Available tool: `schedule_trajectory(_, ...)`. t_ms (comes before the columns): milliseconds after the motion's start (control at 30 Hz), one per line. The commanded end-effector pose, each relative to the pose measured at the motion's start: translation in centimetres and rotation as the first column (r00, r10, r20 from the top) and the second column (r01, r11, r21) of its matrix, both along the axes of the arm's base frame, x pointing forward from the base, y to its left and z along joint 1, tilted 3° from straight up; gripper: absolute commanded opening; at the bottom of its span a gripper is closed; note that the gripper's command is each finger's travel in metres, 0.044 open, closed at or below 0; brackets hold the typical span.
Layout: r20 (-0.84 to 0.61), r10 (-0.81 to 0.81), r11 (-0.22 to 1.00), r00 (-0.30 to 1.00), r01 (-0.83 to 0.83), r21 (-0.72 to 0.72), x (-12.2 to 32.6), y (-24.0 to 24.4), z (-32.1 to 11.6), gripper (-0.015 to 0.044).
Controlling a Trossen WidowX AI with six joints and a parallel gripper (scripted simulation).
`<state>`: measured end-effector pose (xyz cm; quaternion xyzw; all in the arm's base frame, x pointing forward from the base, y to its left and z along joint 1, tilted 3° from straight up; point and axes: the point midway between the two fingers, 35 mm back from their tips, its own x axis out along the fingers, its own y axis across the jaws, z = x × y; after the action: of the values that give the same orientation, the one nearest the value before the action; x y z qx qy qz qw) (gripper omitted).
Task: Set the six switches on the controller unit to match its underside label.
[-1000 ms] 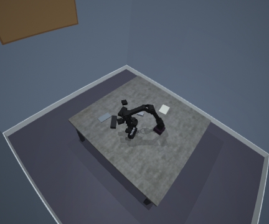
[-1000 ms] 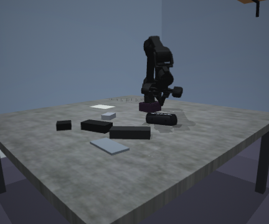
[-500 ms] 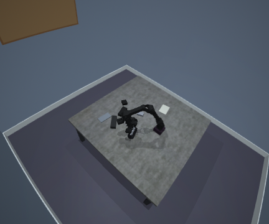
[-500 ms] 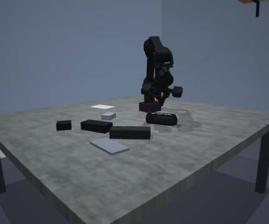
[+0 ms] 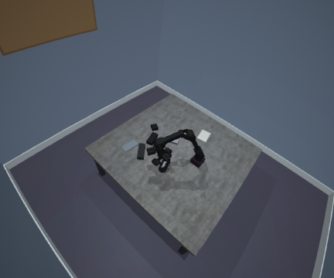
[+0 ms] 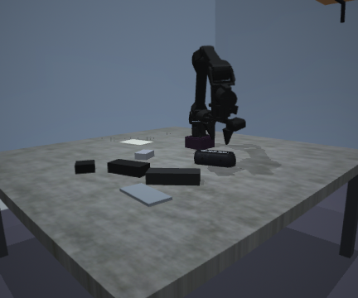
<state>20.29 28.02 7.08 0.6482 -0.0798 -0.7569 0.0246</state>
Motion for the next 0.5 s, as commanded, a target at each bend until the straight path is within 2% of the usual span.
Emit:
schedule_trajectory(0,0.112,-0.363,0.931,0.925,0.364,0.013,-0.9,0.6,-0.5,0.042)
schedule_trajectory(33,0.128,-0.425,0.905,0.896,0.425,0.023,-1.0,0.7,-0.5,0.044)
schedule_trajectory(133,0.162,-0.599,0.799,0.784,0.598,0.064,-1.4,1.2,-0.6,0.044)
schedule_trajectory(300,0.173,-0.834,0.548,0.525,0.824,0.143,-2.1,1.9,-0.6,0.044)
schedule_trajectory(367,0.167,-0.879,0.472,0.447,0.867,0.163,-2.3,2.1,-0.6,0.044)
schedule_trajectory(467,0.166,-0.884,0.462,0.437,0.871,0.165,-2.4,2.1,-0.6,0.044)
